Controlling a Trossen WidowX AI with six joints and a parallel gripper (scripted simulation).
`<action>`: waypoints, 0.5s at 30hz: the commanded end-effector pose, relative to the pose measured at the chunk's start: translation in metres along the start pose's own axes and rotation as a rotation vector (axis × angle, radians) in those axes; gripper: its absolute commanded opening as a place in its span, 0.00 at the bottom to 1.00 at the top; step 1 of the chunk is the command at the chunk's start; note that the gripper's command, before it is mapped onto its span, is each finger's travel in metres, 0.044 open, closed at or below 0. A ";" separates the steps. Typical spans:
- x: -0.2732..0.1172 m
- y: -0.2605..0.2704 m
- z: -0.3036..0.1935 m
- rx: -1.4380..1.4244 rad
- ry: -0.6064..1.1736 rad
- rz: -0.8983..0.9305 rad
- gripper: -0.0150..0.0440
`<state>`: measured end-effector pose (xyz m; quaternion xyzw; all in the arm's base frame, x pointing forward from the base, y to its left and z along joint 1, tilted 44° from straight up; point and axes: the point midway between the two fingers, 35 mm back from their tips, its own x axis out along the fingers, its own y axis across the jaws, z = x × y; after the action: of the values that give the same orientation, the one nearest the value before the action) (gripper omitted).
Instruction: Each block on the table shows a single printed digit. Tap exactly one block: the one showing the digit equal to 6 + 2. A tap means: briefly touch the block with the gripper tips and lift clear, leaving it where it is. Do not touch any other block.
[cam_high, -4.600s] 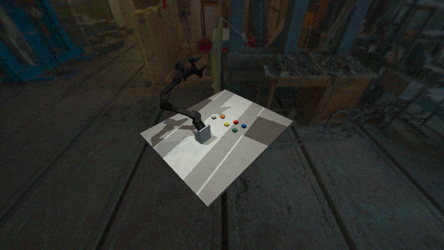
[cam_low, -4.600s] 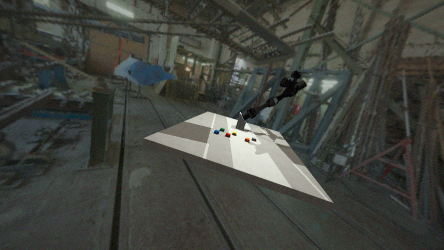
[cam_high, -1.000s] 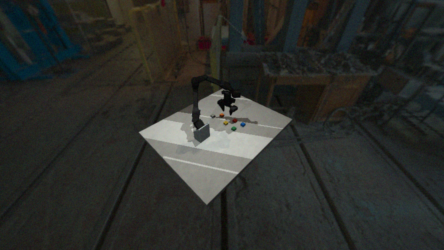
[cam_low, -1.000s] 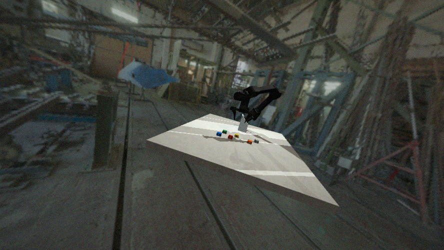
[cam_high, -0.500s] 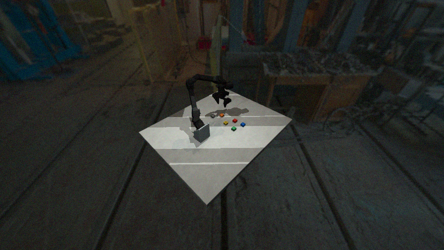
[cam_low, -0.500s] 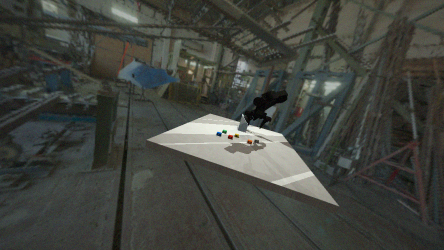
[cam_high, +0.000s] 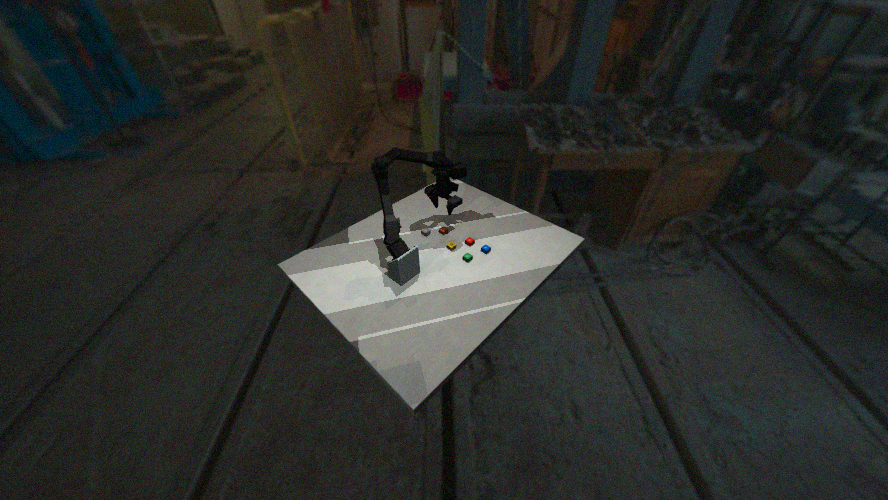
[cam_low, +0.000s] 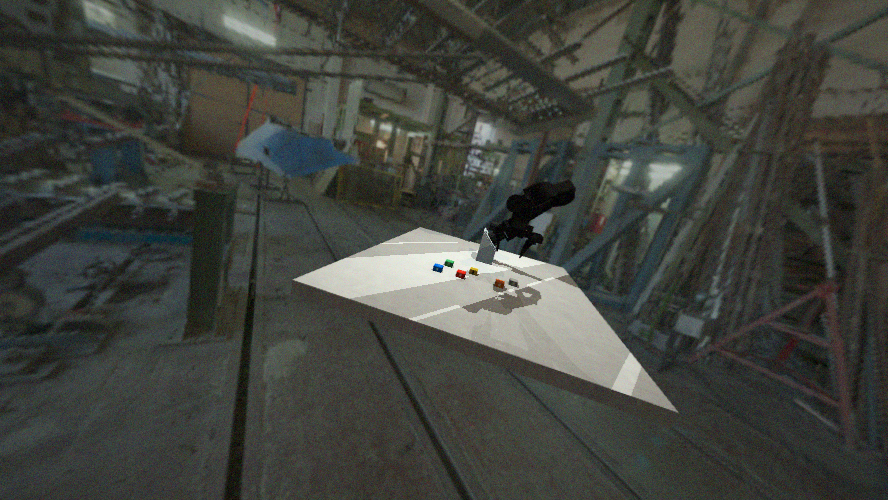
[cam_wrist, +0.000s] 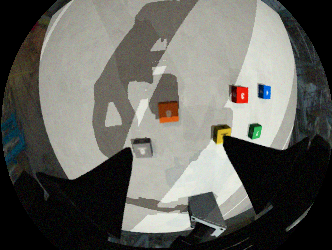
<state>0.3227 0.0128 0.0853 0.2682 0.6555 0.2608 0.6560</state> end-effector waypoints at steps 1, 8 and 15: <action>0.000 0.001 0.000 0.003 -0.001 0.003 0.93; 0.070 0.001 0.001 0.003 -0.002 0.004 0.67; 0.080 0.002 0.000 0.003 -0.002 0.006 0.35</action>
<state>0.3222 0.0694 0.0304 0.2667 0.6583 0.2638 0.6527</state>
